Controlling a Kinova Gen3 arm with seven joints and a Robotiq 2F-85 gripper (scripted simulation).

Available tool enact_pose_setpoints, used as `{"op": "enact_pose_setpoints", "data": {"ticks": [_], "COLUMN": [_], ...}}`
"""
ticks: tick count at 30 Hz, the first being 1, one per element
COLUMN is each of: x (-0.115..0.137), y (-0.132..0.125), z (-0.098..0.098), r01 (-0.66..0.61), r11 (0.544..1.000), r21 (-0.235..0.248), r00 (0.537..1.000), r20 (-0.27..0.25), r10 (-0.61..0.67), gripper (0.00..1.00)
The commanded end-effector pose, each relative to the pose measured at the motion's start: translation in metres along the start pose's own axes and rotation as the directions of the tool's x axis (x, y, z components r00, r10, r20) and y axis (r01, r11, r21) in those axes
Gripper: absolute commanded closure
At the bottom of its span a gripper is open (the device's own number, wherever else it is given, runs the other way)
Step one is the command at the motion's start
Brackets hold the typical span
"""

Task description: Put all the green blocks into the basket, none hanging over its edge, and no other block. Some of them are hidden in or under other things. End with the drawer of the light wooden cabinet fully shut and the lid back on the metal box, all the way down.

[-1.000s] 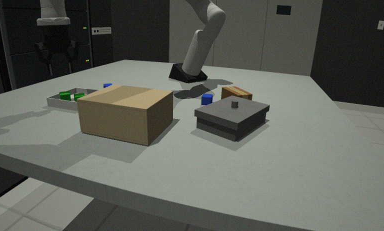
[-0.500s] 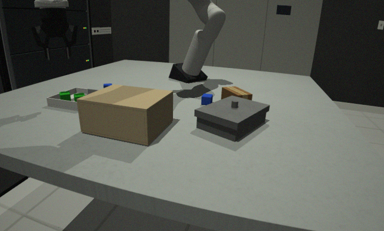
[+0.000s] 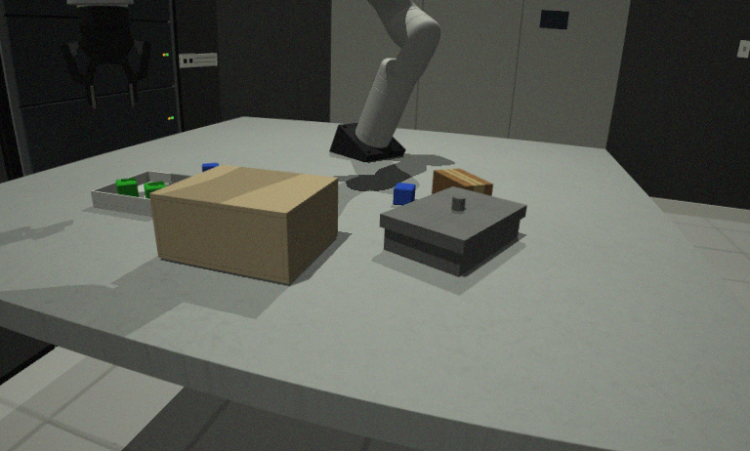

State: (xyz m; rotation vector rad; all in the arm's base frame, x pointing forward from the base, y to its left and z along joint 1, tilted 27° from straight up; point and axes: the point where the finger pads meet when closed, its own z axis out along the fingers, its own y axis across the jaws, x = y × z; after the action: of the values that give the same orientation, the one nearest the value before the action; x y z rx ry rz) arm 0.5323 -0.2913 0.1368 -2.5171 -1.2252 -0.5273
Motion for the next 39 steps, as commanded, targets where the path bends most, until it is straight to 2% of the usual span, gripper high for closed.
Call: {"op": "enact_pose_setpoints", "data": {"ticks": [1, 25, 39], "x": [-0.001, 0.004, 0.026], "y": [-0.001, -0.005, -0.019], "z": [-0.005, -0.004, -0.001], "r01": [-0.006, -0.054, -0.235], "r11": [1.000, 0.999, 0.972], "r21": [0.000, 0.003, 0.005], "r00": [1.000, 0.999, 0.972], "r20": [0.002, 0.007, 0.028], "r10": [0.006, 0.054, 0.235], "gripper": [0.39, 0.39, 0.39]}}
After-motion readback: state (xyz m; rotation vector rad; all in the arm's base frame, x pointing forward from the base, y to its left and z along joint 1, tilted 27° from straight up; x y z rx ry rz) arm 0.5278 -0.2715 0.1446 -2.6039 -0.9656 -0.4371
